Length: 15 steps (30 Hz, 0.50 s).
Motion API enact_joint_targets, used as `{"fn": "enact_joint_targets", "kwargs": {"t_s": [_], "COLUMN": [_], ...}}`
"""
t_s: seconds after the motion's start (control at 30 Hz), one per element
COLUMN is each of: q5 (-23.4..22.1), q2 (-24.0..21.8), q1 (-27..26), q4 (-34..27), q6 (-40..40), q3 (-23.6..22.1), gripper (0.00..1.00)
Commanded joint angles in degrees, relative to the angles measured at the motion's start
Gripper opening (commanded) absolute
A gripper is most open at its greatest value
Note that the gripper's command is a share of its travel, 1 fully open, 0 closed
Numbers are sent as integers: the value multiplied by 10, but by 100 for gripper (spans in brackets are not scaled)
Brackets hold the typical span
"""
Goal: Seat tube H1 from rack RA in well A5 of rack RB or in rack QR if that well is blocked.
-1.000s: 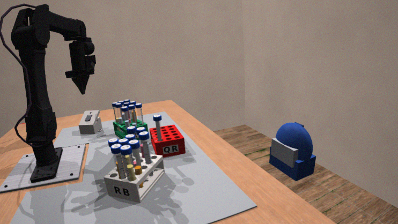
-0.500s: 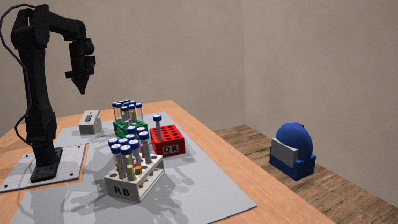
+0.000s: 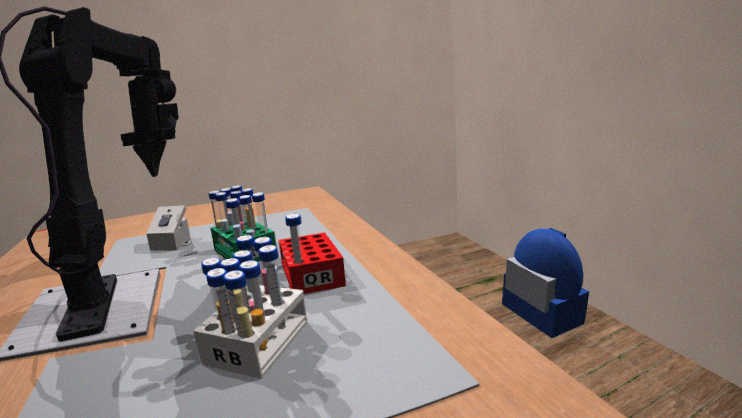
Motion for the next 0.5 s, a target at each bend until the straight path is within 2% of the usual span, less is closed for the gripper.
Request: {"fn": "enact_joint_targets", "kwargs": {"t_s": [0.0, 0.03, 0.07, 0.13, 0.23, 0.47], "q5": [2, 2, 2, 2, 2, 2], "q2": [-17, -17, -16, -17, -17, -1], "q1": [-8, -8, -8, -8, -9, -9], "q4": [-12, -2, 12, 22, 27, 62], "q6": [-2, -2, -3, -4, -4, -5], "q3": [23, 19, -10, -21, -22, -57], "gripper": [0, 0, 0, 0, 0, 0]}}
